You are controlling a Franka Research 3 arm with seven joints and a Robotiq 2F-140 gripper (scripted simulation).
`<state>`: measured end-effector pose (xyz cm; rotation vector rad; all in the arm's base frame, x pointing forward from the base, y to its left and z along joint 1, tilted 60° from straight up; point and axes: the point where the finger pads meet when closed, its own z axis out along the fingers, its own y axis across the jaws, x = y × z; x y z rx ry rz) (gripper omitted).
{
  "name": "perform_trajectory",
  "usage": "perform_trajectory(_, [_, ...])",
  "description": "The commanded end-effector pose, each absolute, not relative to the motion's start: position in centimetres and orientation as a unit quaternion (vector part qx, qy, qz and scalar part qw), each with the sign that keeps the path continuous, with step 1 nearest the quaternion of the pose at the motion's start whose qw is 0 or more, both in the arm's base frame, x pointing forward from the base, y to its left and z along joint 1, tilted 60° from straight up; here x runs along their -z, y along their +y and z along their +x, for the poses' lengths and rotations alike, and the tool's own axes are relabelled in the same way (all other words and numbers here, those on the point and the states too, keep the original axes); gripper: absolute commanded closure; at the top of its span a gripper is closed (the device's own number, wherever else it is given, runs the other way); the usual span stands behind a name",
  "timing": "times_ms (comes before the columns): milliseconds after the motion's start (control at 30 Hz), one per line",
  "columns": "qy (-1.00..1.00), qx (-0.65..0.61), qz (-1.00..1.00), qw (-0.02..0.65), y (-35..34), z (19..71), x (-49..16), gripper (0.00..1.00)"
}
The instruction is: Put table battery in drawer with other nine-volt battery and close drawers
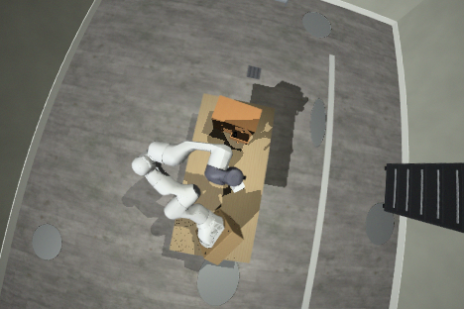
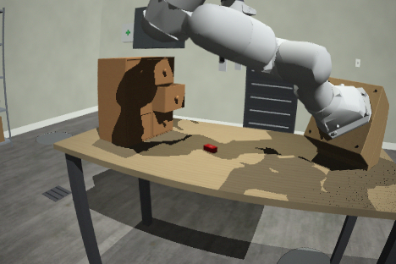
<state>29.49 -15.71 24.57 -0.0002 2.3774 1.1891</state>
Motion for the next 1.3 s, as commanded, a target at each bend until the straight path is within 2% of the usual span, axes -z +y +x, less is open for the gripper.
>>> perform_trajectory(0, [0.868, -0.434, 0.0, 0.239, -15.7, 29.5, -24.6, 0.0])
perform_trajectory(367, [0.868, -0.438, 0.003, 0.236, -16.2, 29.2, -24.9, 0.0])
perform_trajectory(900, [0.868, -0.438, 0.003, 0.236, -25.0, 24.4, -30.8, 0.0])
perform_trajectory(1267, [0.868, -0.438, 0.003, 0.236, -25.9, 24.1, -31.4, 0.0])
